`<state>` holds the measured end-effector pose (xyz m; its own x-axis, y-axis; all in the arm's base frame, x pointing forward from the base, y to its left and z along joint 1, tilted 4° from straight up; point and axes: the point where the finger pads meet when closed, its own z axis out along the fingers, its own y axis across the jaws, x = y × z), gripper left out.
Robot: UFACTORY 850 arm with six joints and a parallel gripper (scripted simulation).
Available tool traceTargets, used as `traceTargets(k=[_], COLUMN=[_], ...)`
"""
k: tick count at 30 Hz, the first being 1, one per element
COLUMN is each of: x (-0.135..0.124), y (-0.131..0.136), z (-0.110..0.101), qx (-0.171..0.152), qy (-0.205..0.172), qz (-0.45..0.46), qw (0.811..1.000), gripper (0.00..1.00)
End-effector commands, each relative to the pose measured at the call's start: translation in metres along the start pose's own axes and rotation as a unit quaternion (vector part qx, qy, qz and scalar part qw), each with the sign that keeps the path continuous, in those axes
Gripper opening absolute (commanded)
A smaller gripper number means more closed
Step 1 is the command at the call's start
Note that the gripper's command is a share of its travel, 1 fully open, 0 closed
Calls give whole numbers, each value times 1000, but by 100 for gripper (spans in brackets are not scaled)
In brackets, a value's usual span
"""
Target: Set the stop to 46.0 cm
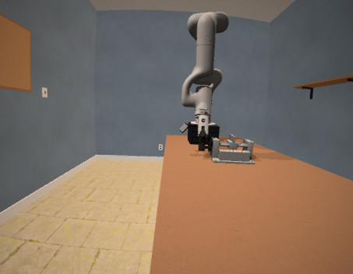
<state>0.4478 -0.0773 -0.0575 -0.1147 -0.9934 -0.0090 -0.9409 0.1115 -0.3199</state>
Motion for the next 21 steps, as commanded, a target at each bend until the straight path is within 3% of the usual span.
traceTargets(k=[1,21], x=[0,0], y=[6,42], z=[4,-8], qx=[-1,-1], qy=[0,0], qz=[0,0], qw=[1000,1000], gripper=[6,6])
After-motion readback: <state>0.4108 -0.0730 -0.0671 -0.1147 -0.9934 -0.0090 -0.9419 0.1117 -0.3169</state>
